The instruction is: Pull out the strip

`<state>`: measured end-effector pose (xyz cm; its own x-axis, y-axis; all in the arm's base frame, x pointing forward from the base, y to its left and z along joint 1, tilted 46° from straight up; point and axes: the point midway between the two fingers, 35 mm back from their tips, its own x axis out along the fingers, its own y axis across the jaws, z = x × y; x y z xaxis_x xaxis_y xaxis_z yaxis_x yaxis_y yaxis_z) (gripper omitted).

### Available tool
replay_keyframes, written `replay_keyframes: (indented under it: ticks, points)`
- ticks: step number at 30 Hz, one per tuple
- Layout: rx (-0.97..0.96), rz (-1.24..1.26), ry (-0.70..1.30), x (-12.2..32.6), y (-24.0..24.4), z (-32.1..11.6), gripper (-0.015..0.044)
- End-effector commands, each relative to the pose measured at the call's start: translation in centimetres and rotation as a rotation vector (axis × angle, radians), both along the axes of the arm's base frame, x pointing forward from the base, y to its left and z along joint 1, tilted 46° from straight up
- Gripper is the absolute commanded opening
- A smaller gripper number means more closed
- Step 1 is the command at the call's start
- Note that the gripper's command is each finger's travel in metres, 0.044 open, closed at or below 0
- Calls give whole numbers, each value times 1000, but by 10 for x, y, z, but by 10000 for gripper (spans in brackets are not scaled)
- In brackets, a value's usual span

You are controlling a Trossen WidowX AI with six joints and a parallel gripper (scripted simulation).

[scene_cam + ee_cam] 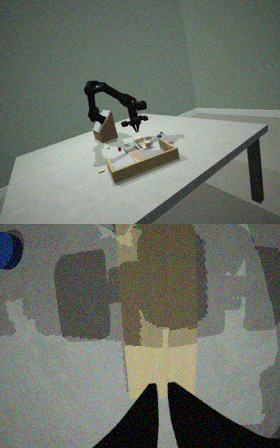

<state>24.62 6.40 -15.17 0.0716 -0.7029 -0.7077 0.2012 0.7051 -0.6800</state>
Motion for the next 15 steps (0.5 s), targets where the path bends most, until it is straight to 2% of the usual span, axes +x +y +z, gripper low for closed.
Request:
replay_keyframes:
  ticks: [1, 13, 15]
  points:
    - [5, -68, -56, 16, -1, 4, 105]
    - [5, -73, -64, 58, -4, 17, 420]
    - [5, -73, -64, 65, -4, 19, 440]
